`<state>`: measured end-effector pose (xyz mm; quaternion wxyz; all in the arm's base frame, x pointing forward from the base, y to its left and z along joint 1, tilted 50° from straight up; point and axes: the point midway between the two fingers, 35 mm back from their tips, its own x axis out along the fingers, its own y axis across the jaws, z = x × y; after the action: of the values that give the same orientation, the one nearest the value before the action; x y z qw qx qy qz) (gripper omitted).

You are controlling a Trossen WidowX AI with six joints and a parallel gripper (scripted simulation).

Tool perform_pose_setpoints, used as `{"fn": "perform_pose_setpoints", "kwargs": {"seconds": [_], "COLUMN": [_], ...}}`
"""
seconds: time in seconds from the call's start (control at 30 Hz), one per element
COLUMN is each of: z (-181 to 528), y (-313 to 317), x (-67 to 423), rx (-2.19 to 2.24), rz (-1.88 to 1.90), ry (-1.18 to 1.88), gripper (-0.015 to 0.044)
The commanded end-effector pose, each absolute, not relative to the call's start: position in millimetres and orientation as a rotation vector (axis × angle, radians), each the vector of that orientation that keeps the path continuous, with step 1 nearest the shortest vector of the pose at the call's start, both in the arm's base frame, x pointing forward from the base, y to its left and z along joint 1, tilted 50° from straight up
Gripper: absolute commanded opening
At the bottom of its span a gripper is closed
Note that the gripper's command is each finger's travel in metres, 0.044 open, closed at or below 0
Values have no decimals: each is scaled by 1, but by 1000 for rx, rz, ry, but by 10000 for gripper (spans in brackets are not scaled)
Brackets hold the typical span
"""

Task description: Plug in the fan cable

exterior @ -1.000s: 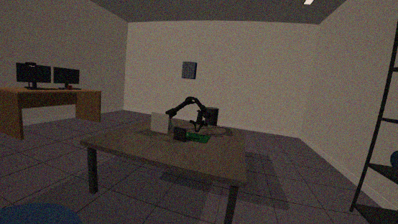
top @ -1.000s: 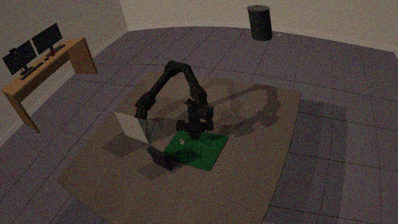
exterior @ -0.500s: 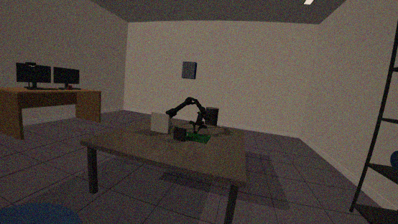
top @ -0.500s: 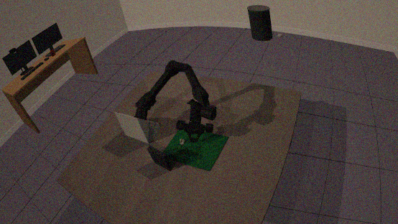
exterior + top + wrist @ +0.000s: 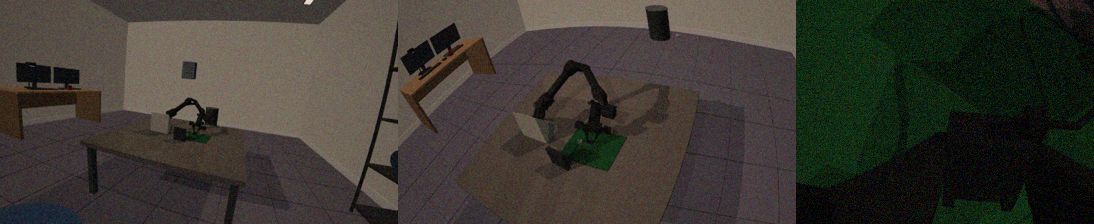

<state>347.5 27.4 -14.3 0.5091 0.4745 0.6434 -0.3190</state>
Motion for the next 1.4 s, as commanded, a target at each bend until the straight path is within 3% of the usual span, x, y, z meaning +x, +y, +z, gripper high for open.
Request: {"fn": "perform_pose_setpoints", "kwargs": {"seconds": [0.0,1.37], "z": [-15,-3], "y": [27,35], "x": [347,352], "rx": [1115,922], "rz": [-806,-1040], "ry": [1510,991], "gripper": [0,0]}}
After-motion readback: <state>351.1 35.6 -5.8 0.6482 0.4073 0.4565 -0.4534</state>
